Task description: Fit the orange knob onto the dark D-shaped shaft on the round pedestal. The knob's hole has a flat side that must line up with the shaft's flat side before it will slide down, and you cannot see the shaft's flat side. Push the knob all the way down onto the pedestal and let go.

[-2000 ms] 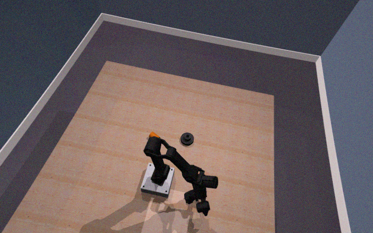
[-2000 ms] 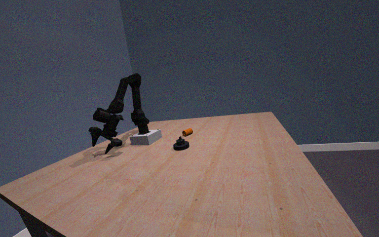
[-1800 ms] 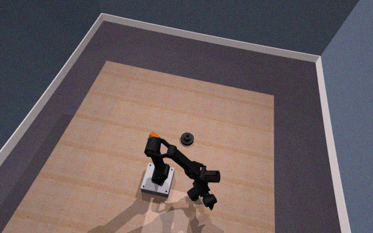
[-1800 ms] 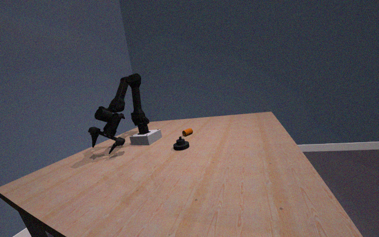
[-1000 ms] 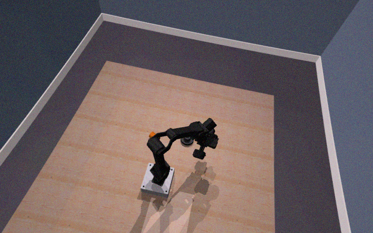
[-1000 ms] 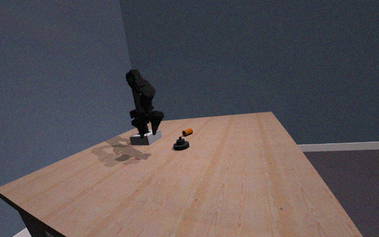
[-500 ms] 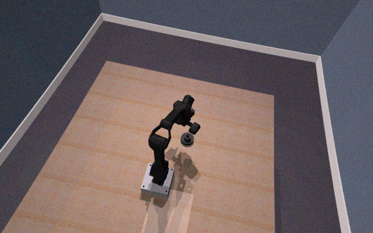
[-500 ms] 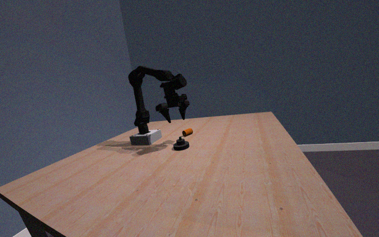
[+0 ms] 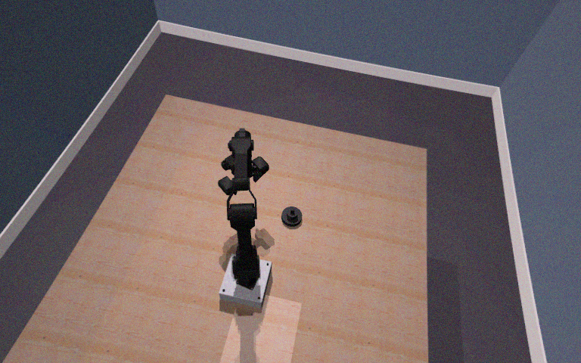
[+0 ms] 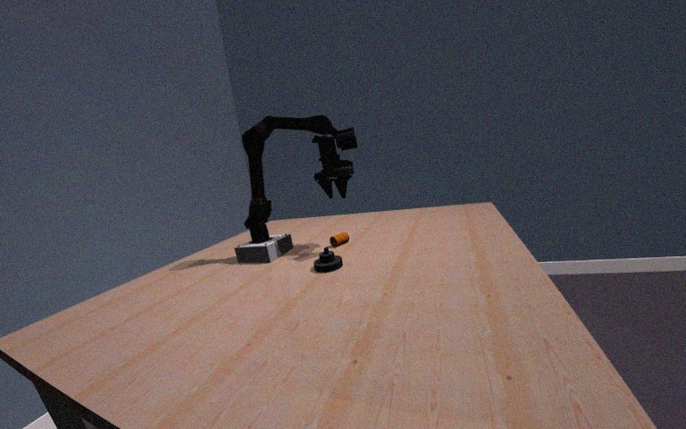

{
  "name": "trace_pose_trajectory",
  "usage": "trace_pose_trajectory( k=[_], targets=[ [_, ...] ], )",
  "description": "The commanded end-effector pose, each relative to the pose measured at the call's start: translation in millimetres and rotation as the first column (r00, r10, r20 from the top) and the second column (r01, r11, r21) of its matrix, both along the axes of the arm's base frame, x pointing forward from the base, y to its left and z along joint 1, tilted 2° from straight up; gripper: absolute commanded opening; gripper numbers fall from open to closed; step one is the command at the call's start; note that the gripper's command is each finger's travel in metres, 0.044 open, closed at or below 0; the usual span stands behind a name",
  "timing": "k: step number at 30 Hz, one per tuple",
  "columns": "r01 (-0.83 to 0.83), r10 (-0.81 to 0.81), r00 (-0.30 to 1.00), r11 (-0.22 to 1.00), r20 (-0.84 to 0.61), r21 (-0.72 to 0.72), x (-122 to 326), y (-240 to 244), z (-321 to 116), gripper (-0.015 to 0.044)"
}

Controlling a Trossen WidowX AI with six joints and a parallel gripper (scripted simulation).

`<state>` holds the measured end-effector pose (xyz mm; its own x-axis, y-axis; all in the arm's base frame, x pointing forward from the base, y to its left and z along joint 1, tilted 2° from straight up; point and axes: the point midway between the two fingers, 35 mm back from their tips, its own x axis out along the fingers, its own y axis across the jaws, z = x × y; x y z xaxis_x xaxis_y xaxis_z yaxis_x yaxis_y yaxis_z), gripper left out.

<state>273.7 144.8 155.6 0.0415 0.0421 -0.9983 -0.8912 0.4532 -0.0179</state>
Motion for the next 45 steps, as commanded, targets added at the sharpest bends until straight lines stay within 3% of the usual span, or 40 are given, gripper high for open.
trace_pose_trajectory(
  k=[1,9,17,45],
  targets=[
    [-0.207,0.207,0.978,0.978,-0.03,0.005,-13.6,21.4,6.0,0.044],
    [-0.207,0.207,0.978,0.978,-0.03,0.005,-13.3,21.8,3.7,0.044],
    [-0.207,0.207,0.978,0.978,-0.031,0.006,-18.5,29.2,-90.2,0.044],
    [-0.207,0.207,0.978,0.978,-0.031,0.006,-20.0,29.5,-139.5,0.044]
  ],
)
